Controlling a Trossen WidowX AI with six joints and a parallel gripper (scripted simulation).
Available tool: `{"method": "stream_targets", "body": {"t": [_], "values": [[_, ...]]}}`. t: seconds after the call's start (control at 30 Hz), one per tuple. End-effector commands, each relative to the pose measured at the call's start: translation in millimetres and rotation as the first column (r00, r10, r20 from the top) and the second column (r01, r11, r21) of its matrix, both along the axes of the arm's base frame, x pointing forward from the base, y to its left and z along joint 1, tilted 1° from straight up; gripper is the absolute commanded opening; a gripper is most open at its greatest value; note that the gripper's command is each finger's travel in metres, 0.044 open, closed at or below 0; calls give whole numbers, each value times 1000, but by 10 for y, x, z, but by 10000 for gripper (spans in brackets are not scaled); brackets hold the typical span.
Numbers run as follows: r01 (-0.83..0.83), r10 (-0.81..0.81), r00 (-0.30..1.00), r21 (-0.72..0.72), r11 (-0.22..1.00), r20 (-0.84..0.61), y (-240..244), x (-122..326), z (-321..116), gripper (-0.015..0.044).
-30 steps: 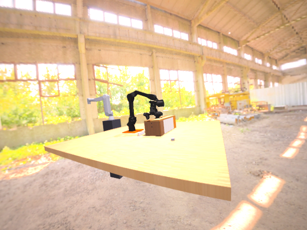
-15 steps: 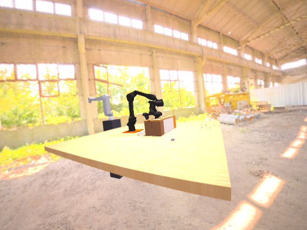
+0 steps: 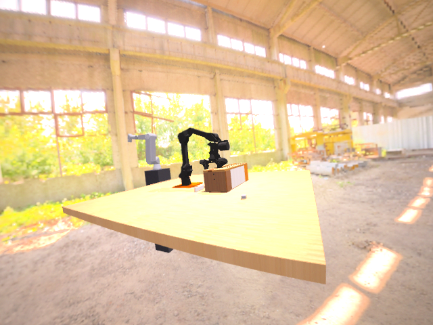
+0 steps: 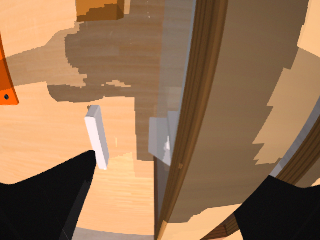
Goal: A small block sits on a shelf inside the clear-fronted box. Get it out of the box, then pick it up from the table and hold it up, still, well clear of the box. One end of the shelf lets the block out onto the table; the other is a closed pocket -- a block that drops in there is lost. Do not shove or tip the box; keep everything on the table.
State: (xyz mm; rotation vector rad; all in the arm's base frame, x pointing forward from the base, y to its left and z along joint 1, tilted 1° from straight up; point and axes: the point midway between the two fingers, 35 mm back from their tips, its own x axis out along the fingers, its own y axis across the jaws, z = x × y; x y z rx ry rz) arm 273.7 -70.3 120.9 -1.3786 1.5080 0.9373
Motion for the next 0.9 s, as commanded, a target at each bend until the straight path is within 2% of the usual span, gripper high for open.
{"method": "stream_targets", "body": {"t": [0.0,0.87], "values": [[-3,3,1000,-6,1000,0,-57,-3,3,400],[-3,3,1000,-8,1000,0,-318,-28,10,400]]}}
